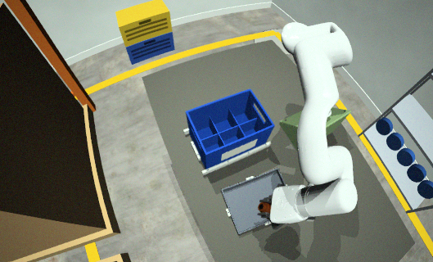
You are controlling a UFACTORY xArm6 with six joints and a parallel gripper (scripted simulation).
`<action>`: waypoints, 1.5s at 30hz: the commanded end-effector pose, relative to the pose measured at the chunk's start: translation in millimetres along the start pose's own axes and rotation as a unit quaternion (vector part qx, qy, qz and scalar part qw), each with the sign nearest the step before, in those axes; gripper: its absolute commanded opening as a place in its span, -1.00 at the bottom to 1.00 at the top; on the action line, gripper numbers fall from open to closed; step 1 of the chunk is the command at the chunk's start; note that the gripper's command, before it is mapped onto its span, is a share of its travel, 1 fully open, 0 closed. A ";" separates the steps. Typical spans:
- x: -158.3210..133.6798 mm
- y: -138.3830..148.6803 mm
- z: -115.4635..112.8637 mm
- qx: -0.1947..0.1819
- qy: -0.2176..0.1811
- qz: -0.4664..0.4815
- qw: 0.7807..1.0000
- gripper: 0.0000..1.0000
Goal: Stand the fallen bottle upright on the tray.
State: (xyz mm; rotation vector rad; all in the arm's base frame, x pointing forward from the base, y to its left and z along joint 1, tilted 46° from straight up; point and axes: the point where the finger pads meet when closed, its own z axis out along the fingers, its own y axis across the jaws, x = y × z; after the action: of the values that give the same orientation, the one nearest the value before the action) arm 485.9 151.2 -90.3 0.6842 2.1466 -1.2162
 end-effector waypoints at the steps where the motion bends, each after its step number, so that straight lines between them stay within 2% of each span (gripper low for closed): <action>1: -1.8 0.9 -2.2 -0.002 -0.012 0.002 1.000 -1.00; 10: -1.7 1.2 -2.9 -0.003 -0.030 0.002 1.000 -1.00; 35: -1.7 1.2 -3.0 -0.003 -0.034 0.002 0.999 -1.00; 45: -1.3 1.0 -2.8 -0.002 -0.051 0.002 0.999 -1.00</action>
State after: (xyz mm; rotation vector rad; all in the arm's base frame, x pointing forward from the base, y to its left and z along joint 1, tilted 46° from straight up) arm 485.9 152.1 -90.0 0.6206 2.0753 -1.2206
